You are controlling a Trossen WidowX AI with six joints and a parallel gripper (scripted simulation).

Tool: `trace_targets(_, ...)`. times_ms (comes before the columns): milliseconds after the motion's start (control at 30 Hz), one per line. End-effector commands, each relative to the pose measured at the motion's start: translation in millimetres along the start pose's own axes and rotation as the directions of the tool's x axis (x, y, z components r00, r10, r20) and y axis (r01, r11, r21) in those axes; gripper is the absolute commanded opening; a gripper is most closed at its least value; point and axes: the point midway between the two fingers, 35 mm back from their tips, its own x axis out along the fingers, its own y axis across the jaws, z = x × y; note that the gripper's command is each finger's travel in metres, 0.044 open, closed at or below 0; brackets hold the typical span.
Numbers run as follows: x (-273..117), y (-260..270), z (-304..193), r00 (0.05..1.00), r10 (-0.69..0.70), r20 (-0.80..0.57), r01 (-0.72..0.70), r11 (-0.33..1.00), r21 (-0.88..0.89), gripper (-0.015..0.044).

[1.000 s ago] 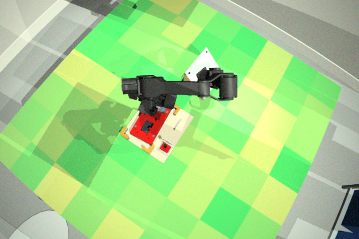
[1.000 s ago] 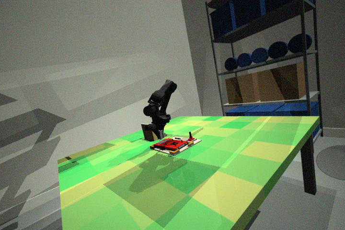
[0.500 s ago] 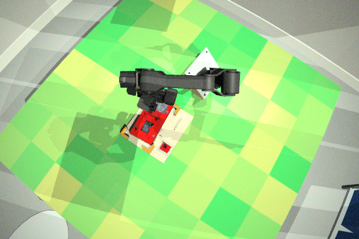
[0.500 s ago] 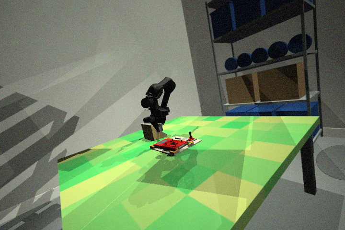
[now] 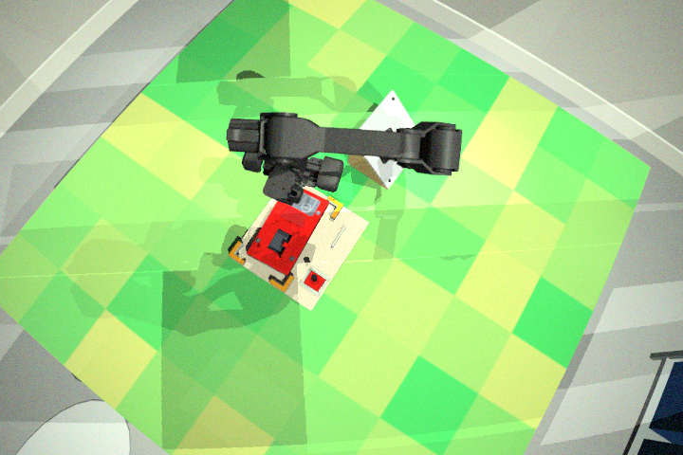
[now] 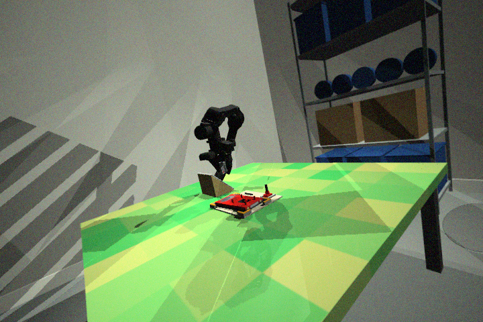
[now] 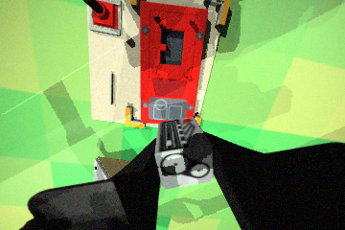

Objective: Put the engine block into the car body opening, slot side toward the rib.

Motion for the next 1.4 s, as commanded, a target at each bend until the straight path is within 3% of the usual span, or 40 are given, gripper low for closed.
trace_targets(0,-9.8,2.9,-0.3,1.0,-0.007,-0.002,0.007,1.0,-0.008,0.0)
trace_targets(100,-4.0,1.2,3.6,1.0,-0.008,-0.002,0.008,1.0,-0.008,0.0)
trace_targets(267,38.7,-7.3,27.5,1.0,-0.007,0.001,0.007,1.0,-0.01,0.0)
trace_targets(633,40.0,-4.9,26.9,0.998,-0.005,0.056,0.006,1.0,-0.01,0.0)
trace_targets(967,43.6,-6.2,17.0,0.944,0.002,0.329,0.0,1.0,-0.008,0.0)
trace_targets(1367,48.8,-5.9,4.6,0.75,-0.001,0.662,0.008,1.0,-0.007,0.0)
